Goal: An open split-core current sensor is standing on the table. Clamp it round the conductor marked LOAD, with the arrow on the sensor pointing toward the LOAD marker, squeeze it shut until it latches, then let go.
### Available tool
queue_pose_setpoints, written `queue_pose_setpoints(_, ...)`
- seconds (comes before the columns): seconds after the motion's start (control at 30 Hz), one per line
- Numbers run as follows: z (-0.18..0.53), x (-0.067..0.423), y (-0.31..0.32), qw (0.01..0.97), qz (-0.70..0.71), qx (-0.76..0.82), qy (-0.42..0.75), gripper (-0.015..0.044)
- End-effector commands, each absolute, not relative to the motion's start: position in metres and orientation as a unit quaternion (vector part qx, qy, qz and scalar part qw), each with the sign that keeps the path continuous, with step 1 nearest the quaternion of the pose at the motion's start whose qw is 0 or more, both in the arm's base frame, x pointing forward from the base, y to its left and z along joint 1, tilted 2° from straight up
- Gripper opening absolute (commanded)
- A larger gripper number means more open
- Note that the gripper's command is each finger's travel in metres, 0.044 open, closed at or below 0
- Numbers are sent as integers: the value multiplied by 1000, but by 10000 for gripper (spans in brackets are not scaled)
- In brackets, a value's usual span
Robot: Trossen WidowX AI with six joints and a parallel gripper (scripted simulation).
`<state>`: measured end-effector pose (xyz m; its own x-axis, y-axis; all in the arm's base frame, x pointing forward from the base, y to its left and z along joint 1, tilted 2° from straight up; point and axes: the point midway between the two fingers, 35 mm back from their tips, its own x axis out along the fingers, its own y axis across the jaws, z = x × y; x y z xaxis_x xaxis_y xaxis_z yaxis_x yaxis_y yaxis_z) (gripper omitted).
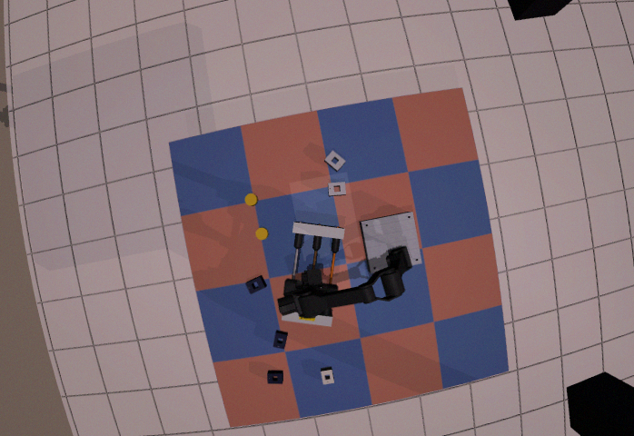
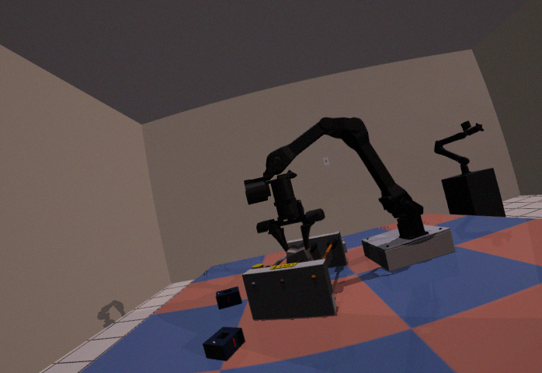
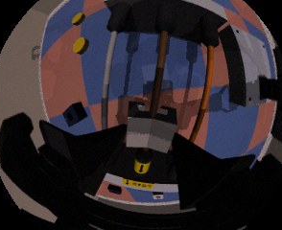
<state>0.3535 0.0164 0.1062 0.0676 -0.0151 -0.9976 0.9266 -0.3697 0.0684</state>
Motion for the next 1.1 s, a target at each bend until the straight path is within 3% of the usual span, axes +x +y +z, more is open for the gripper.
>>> queue_pose_setpoints(0.0,107,354,16,415,-568,602,378,315)
queue_pose_setpoints(0.17,107,354,16,415,-568,602,378,440)
queue_pose_setpoints(1.07,54,356,14,412,-568,603,379,440)
